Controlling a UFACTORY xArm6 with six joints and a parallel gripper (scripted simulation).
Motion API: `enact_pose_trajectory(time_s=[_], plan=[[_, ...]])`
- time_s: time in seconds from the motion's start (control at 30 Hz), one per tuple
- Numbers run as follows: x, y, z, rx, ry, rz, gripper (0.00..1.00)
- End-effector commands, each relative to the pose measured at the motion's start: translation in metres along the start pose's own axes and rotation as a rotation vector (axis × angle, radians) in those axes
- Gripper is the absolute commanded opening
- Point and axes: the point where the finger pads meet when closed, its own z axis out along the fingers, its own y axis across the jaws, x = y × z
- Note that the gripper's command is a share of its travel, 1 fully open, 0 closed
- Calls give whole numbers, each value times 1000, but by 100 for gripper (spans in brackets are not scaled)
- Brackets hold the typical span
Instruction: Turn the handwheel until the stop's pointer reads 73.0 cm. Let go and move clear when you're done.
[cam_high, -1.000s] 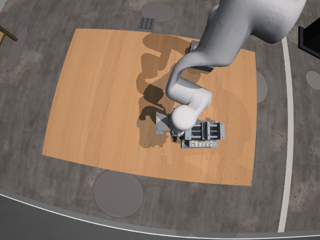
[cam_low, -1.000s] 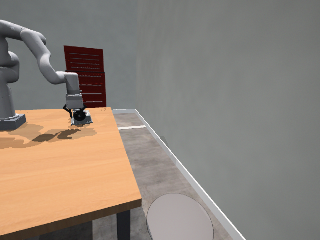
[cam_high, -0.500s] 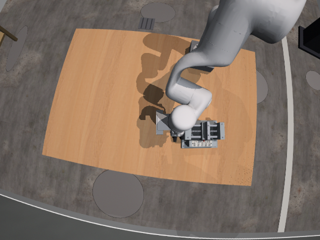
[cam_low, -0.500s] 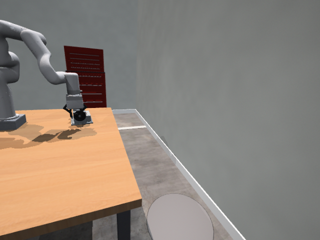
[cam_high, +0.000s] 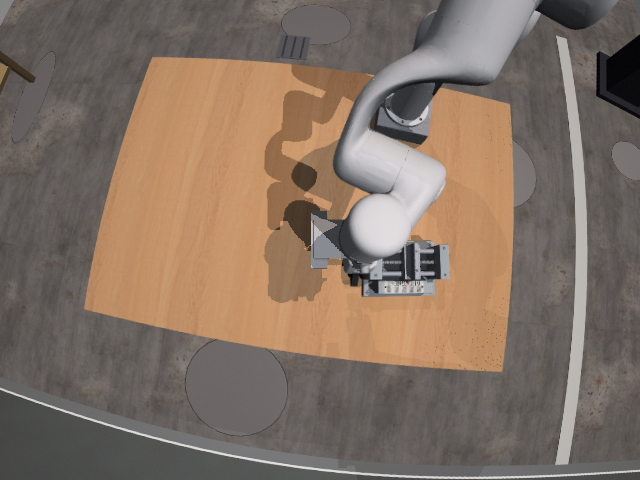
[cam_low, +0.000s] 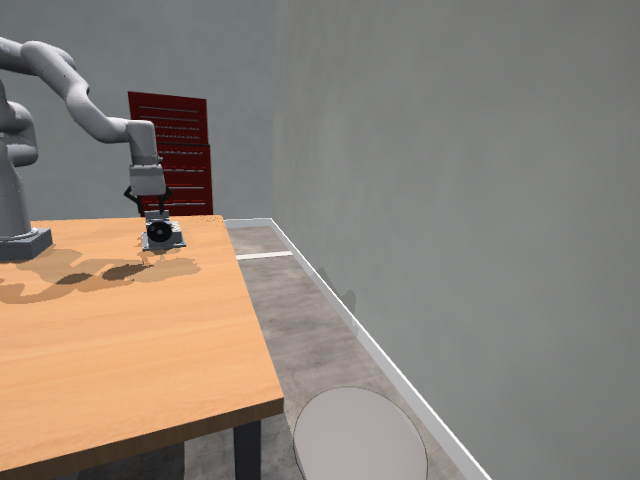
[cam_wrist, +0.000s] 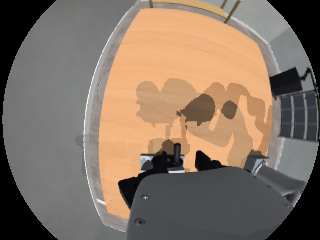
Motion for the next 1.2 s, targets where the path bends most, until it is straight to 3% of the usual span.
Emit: enact_pose_trajectory(time_s=[0.0,0.53,0.77,1.17], plan=[[-1,2,-24,-5,-3,0,57],[-2,1,-24,-5,-3,0,57],[-24,-3,-24,-5,-3,0,57],[-166,-35,-25,-5,-3,0,57]])
